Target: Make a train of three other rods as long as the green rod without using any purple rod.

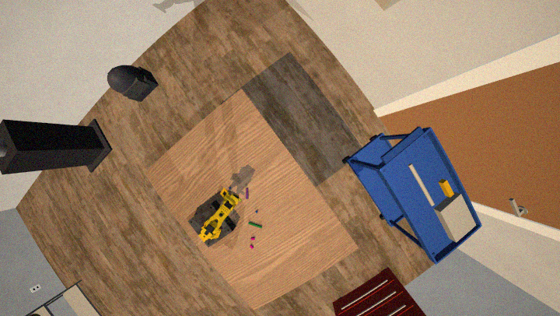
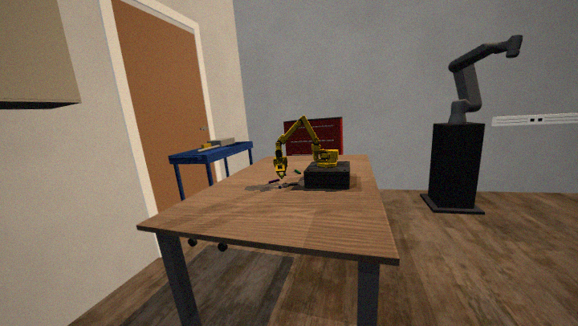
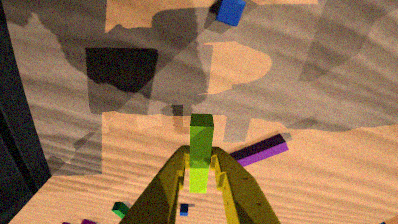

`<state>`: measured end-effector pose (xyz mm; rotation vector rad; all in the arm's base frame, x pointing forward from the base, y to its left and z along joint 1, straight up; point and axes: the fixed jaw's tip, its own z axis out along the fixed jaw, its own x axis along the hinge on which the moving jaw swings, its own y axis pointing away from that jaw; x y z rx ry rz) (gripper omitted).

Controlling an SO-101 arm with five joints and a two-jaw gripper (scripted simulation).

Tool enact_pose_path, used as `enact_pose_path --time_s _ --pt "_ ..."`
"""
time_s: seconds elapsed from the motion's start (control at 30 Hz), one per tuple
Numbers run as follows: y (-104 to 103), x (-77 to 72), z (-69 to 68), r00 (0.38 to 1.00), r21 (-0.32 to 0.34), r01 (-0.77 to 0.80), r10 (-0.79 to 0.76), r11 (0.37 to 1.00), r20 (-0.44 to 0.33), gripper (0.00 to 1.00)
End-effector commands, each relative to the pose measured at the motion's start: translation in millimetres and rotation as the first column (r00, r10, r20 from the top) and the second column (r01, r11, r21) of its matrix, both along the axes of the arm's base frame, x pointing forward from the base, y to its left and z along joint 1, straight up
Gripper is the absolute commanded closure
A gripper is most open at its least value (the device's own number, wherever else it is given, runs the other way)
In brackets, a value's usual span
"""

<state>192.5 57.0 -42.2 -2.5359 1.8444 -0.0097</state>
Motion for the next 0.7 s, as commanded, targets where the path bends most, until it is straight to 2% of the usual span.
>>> enact_pose_path --time_s 0.0,0.67 --pt "7.9 -5.0 -3.4 0.997 -0.010 0.075 -0.075 0.997 -0.028 1.00" --pt "26.0 -9.4 -4.6 0.970 -0.015 0.241 -0.241 0.970 -0.026 1.00"
